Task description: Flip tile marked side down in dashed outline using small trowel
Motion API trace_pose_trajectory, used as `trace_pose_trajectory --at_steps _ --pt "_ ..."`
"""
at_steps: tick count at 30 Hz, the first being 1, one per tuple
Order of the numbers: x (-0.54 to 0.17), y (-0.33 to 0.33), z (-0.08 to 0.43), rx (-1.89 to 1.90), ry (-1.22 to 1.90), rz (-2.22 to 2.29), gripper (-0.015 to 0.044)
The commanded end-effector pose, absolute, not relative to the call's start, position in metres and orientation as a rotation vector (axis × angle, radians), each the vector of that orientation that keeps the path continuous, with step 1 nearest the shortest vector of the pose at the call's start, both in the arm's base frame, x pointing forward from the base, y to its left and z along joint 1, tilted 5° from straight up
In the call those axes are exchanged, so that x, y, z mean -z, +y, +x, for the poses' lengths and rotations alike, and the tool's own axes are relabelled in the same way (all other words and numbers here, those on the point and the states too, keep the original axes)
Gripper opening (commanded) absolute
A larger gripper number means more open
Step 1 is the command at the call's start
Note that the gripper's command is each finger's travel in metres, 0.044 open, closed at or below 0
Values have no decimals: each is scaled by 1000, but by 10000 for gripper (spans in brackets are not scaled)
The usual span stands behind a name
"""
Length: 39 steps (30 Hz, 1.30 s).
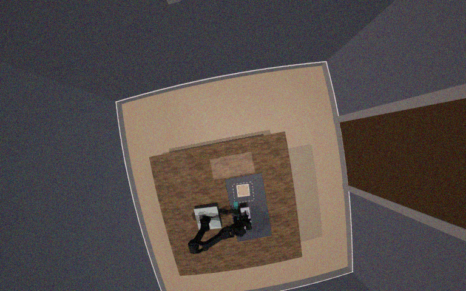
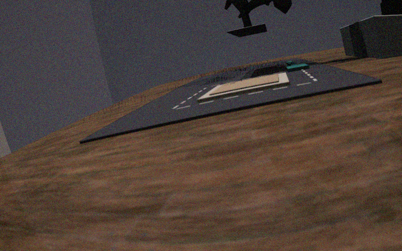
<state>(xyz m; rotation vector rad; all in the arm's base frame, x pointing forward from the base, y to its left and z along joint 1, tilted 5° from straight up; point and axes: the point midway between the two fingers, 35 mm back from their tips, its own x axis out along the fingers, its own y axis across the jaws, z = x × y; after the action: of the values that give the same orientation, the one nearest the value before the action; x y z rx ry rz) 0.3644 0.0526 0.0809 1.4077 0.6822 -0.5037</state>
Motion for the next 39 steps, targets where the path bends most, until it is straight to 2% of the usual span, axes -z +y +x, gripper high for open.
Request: trace_pose_trajectory --at_steps 1,26,39 --pt "-85 54 367 488 676 1408 0" --pt "-81 52 364 509 682 1409 0" --pt "-74 14 391 774 542 1514 0"
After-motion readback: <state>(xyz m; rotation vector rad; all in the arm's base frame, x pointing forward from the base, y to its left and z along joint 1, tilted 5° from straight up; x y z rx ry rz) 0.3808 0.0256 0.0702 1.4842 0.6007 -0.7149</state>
